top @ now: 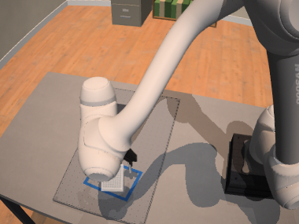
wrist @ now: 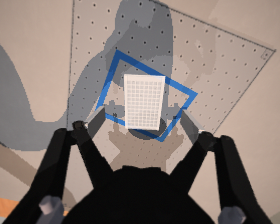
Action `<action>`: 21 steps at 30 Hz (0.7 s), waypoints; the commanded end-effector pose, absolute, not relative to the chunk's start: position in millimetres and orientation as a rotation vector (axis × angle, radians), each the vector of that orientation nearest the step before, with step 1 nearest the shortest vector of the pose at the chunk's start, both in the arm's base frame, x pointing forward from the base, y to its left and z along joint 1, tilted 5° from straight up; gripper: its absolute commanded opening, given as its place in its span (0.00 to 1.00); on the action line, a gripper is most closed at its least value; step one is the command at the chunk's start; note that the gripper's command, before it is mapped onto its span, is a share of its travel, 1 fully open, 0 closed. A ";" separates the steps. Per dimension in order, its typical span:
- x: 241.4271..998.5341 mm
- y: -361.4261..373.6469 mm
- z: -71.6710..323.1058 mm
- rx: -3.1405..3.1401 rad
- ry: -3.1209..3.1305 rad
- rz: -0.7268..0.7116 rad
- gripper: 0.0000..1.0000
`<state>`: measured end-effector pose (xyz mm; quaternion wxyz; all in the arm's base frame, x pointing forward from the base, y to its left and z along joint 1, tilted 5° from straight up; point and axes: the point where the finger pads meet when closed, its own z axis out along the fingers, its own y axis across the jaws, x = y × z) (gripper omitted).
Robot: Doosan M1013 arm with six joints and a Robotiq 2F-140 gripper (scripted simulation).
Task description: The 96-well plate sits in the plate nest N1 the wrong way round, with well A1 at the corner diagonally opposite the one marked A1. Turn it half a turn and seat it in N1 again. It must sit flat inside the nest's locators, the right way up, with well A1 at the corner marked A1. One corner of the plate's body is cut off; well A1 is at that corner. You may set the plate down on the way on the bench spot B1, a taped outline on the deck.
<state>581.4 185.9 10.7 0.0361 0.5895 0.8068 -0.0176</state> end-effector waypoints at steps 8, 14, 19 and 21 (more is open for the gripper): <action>581.9 184.9 -4.1 1.811 2.478 -0.054 1.00; 582.3 184.2 -14.1 1.811 2.478 -0.054 1.00; 582.5 183.9 -19.1 1.811 2.478 -0.054 1.00; 582.6 183.6 -22.4 1.811 2.478 -0.054 1.00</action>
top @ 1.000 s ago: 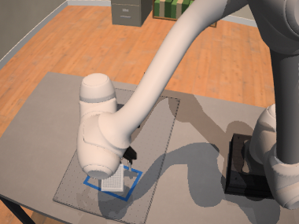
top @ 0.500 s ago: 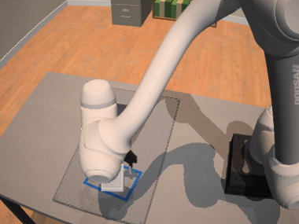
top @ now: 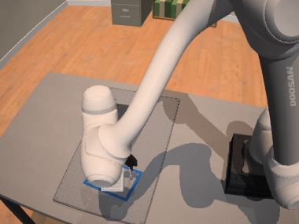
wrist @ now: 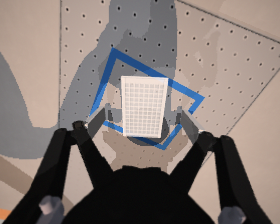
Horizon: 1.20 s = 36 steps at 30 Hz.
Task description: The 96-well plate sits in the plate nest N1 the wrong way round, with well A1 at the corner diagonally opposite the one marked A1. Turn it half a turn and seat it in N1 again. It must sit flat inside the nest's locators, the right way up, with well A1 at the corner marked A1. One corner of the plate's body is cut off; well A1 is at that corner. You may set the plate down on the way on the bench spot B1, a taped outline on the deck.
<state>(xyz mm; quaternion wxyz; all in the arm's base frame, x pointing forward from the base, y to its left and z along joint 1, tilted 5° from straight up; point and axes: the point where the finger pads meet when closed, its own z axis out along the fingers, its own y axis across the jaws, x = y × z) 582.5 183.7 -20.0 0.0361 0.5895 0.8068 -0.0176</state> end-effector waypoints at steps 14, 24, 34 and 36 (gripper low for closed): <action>583.0 183.0 -31.6 1.811 2.478 -0.054 1.00; 583.0 183.0 -31.6 1.811 2.478 -0.054 0.00; 583.0 183.0 -31.6 1.811 2.478 -0.054 0.00; 583.0 183.0 -31.6 1.811 2.478 -0.054 0.00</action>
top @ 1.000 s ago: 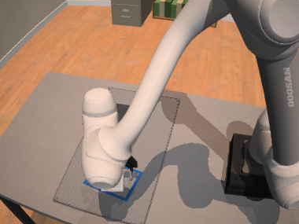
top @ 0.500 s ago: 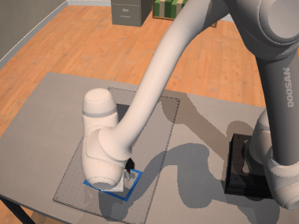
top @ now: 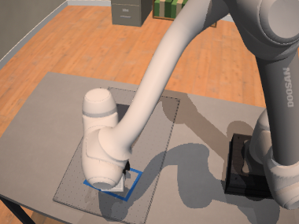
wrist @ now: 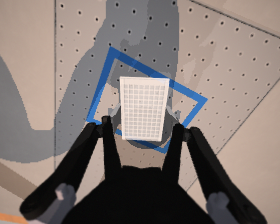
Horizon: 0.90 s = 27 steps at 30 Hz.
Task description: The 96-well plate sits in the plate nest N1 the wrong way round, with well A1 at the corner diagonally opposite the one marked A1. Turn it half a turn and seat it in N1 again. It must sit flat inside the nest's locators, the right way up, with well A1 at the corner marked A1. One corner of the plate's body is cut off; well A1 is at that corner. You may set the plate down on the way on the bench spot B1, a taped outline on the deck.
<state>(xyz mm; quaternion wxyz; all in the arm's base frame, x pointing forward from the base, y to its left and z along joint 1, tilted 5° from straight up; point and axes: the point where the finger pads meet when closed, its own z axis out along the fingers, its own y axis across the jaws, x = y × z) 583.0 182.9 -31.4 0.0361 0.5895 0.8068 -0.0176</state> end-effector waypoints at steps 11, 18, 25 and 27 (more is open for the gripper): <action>583.0 183.0 -31.6 1.811 2.478 -0.054 0.00; 582.8 183.2 -28.2 1.811 2.478 -0.054 0.00; 582.4 184.0 -16.6 1.811 2.478 -0.054 0.00; 582.4 184.0 -16.6 1.811 2.478 -0.054 0.00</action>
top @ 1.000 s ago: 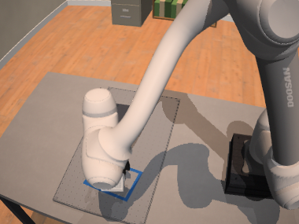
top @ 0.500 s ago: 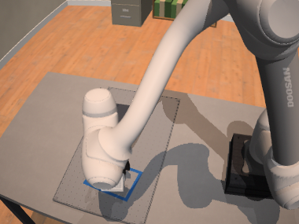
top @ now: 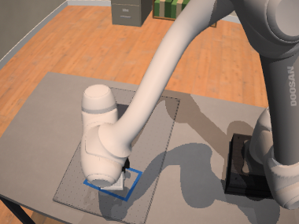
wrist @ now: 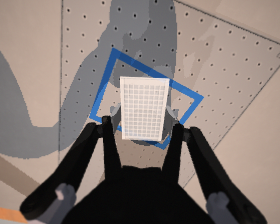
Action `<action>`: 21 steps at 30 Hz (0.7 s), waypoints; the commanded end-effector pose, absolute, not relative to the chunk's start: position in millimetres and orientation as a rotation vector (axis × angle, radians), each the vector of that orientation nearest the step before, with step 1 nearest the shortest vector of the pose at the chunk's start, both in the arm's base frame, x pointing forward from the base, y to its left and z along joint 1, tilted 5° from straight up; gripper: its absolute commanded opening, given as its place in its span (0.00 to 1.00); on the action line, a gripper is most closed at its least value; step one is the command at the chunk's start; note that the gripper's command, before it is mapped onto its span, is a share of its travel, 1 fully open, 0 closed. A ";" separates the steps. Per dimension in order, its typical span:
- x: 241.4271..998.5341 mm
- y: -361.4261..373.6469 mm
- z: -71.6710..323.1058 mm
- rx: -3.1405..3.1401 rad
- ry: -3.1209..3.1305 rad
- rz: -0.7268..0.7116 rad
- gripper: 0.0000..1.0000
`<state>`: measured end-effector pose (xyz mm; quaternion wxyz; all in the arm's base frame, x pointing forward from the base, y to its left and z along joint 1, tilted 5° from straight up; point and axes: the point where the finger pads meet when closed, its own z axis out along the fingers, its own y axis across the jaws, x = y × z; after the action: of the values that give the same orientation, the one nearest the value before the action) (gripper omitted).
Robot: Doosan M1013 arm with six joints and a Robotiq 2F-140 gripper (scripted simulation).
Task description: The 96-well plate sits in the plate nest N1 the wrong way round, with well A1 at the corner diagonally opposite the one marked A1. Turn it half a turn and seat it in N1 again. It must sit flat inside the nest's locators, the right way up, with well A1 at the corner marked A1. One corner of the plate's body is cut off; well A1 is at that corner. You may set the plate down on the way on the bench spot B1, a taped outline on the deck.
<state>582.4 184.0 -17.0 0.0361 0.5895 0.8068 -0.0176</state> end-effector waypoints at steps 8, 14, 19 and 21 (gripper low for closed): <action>581.9 185.0 -3.3 1.811 2.478 -0.054 0.00; 581.5 185.7 6.7 1.811 2.478 -0.054 0.00; 581.3 186.0 11.6 1.811 2.478 -0.054 0.00; 581.2 186.3 15.0 1.811 2.478 -0.054 0.00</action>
<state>581.3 186.0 12.4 0.0361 0.5895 0.8068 -0.0176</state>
